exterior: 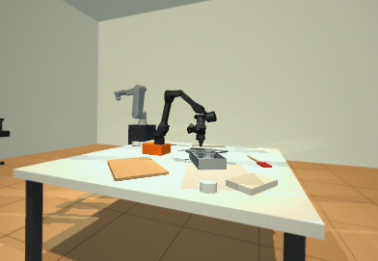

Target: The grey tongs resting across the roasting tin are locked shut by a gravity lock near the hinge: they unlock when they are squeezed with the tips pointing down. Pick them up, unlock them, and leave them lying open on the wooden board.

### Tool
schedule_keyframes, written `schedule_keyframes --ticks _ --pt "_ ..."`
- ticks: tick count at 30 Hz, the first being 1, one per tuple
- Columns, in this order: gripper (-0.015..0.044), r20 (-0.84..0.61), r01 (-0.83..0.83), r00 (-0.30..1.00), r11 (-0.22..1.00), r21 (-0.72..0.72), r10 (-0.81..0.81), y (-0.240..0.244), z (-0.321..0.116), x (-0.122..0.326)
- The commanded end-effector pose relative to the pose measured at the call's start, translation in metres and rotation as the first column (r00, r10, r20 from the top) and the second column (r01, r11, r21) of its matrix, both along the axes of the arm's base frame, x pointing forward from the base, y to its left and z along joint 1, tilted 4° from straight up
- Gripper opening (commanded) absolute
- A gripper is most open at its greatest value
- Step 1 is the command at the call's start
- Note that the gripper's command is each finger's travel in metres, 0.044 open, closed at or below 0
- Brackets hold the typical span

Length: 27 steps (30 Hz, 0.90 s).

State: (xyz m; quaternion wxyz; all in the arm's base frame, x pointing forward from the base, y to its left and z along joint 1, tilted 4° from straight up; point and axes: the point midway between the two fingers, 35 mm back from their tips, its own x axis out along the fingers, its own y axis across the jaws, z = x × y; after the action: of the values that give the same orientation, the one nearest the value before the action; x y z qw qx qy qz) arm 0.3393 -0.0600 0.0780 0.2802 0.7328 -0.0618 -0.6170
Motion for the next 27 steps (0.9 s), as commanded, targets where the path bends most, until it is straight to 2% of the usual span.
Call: schedule_keyframes --ticks 1,27 --pt "0.026 -0.003 0.003 1.0 1.0 0.005 -0.003 0.0 -0.003 -0.001" --pt "0.026 -0.003 0.003 1.0 1.0 0.004 -0.003 -0.018 -0.04 0.011"
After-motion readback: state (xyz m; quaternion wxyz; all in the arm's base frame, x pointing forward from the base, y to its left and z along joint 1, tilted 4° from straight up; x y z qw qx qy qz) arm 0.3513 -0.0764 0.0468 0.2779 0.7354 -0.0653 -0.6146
